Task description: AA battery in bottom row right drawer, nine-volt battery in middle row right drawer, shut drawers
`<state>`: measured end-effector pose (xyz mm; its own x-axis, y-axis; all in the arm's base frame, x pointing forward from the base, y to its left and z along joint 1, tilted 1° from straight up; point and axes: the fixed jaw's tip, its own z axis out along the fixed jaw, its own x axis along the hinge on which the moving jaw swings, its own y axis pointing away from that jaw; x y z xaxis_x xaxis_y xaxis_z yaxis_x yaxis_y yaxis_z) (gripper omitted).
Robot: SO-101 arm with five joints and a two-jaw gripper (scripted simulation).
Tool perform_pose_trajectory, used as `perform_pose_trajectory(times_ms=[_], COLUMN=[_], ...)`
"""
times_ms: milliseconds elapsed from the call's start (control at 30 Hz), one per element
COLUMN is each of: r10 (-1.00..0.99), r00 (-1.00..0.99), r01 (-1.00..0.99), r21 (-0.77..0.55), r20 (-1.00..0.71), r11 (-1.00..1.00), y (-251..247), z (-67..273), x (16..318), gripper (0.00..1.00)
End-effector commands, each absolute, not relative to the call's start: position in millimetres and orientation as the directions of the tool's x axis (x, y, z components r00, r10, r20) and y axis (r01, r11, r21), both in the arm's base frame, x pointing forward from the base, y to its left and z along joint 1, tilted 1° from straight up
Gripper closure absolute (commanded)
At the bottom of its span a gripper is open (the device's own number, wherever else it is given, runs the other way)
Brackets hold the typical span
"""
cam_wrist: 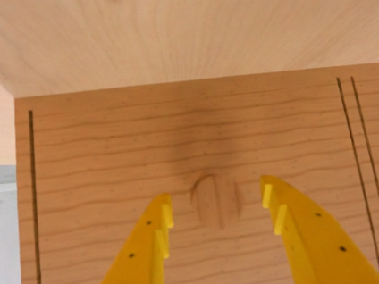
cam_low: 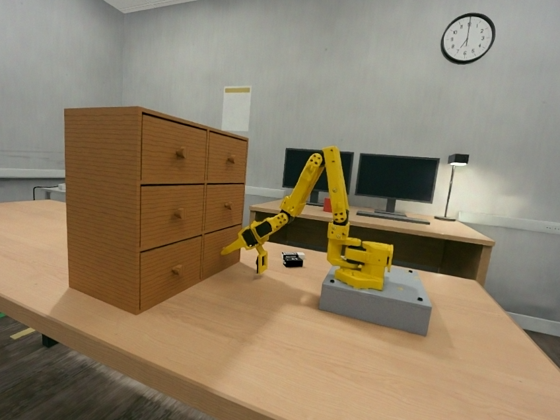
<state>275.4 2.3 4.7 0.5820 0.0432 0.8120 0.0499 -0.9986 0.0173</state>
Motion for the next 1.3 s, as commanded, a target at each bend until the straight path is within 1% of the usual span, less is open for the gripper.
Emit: perform_pose_trajectory(times_ms=[0, 767, 1267], r10=[0.040, 0.039, 0.039], r00=[0.578, 0.578, 0.578], r01=[0.042, 0.041, 0.041], r21=[0.019, 0.019, 0.019], r20=[0.815, 0.815, 0.815], r11=[-0.999, -0.999, -0.999], y=[-0.1, -0.5, -0.5], z=[4.5, 4.0, 4.0], x=[277.0, 276.6, 276.6], gripper=[0.79, 0.79, 0.89])
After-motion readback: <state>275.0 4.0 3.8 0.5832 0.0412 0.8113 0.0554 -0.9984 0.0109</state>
